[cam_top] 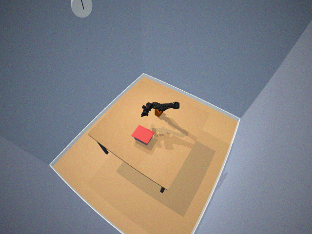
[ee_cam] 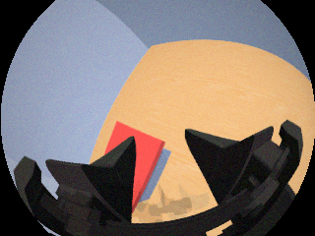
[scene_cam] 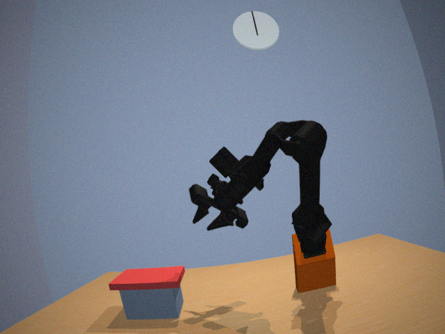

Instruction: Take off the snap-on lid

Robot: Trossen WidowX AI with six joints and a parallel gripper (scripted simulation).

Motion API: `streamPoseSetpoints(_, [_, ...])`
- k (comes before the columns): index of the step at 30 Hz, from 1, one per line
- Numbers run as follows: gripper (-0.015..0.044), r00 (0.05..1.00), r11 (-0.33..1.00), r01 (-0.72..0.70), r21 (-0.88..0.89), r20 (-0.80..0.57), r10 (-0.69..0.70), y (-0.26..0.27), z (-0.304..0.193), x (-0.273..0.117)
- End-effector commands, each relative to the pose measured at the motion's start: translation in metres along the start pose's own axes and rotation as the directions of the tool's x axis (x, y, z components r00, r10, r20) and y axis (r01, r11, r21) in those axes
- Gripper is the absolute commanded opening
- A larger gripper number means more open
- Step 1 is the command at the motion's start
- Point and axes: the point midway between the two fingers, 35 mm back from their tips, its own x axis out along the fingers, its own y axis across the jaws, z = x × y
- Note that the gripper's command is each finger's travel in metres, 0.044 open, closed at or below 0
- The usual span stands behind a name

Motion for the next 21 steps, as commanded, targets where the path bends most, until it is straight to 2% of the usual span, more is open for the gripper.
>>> streamPoseSetpoints(1, [0.0235, 0.965, 0.928, -0.054, 0.368, -0.22, 0.143, 0.04, -0.062, -0.001])
streamPoseSetpoints(6, [0.0235, 0.916, 0.843, 0.027, 0.537, -0.35, 0.194, 0.058, -0.097, -0.005])
streamPoseSetpoints(21, [0.0235, 0.919, 0.847, 0.024, 0.531, -0.345, 0.19, 0.057, -0.095, -0.004])
